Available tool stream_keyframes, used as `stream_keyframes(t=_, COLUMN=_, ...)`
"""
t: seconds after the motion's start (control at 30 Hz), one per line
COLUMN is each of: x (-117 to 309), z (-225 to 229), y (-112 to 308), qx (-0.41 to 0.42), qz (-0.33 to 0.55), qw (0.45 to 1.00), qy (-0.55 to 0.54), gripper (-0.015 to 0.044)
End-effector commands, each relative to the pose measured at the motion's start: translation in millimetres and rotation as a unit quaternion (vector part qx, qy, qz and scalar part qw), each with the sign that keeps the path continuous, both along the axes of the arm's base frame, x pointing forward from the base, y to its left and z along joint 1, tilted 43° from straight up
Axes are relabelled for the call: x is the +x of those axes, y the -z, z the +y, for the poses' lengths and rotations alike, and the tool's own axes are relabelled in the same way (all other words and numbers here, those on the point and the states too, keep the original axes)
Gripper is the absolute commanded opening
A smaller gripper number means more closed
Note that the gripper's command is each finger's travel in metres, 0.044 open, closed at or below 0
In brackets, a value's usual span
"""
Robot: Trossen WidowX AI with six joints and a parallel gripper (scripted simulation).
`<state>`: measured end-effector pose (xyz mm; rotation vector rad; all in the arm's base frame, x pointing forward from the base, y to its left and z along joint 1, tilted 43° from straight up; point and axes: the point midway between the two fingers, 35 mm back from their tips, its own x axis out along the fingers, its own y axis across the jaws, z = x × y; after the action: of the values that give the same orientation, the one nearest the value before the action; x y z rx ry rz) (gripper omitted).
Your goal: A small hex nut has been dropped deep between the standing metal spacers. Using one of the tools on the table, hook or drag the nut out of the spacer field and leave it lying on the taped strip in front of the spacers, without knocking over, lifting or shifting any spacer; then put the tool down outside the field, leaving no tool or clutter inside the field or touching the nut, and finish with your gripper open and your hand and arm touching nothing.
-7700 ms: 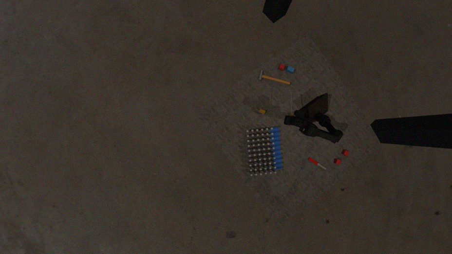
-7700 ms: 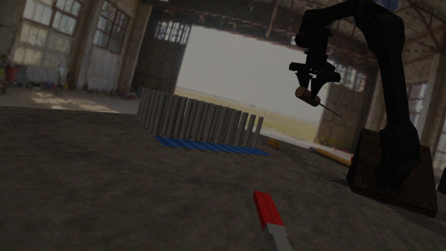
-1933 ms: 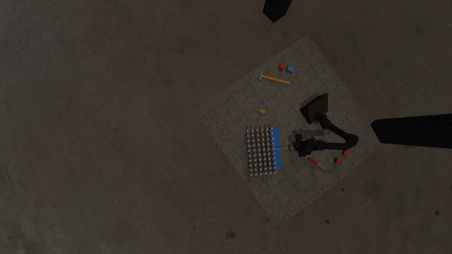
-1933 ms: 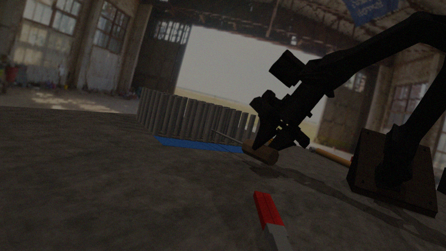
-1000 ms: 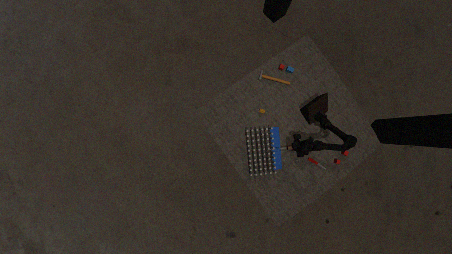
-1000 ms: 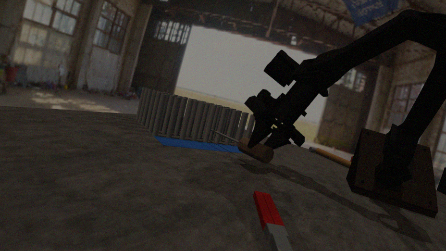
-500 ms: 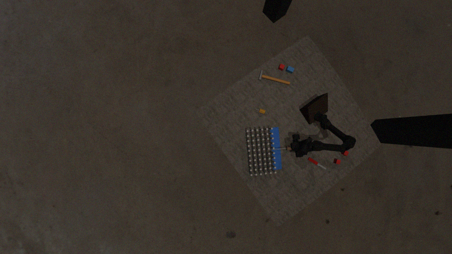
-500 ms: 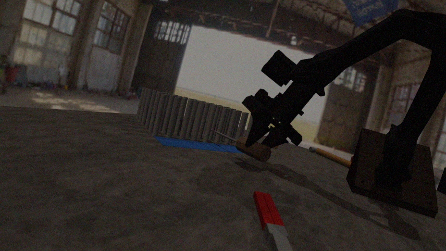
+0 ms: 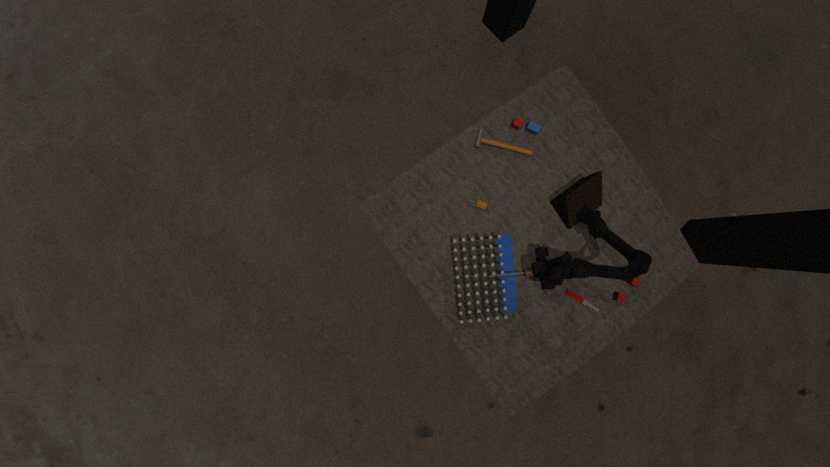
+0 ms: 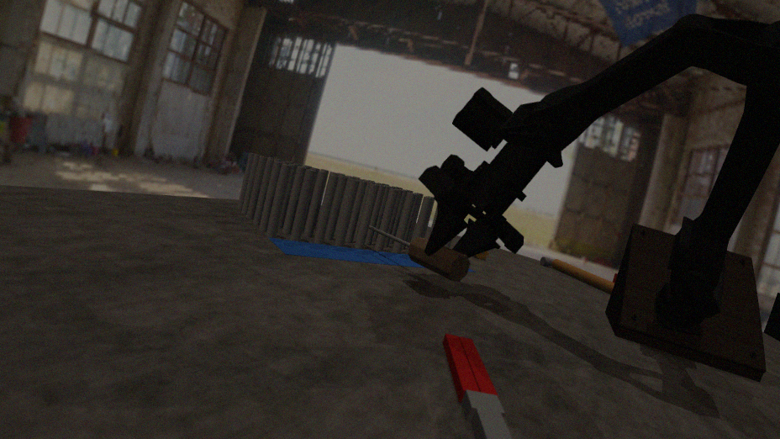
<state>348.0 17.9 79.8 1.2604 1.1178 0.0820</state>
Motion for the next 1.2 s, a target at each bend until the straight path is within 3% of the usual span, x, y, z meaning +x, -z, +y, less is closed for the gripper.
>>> stream_keyframes(t=0.0, x=5, z=-3, y=-2, qx=-0.001, qz=-0.007, qw=1.0, qy=0.0, gripper=0.0)
stream_keyframes(t=1.17, x=22, z=-13, y=5, qx=-0.002, qz=-0.008, qw=1.0, qy=0.0, gripper=0.0)
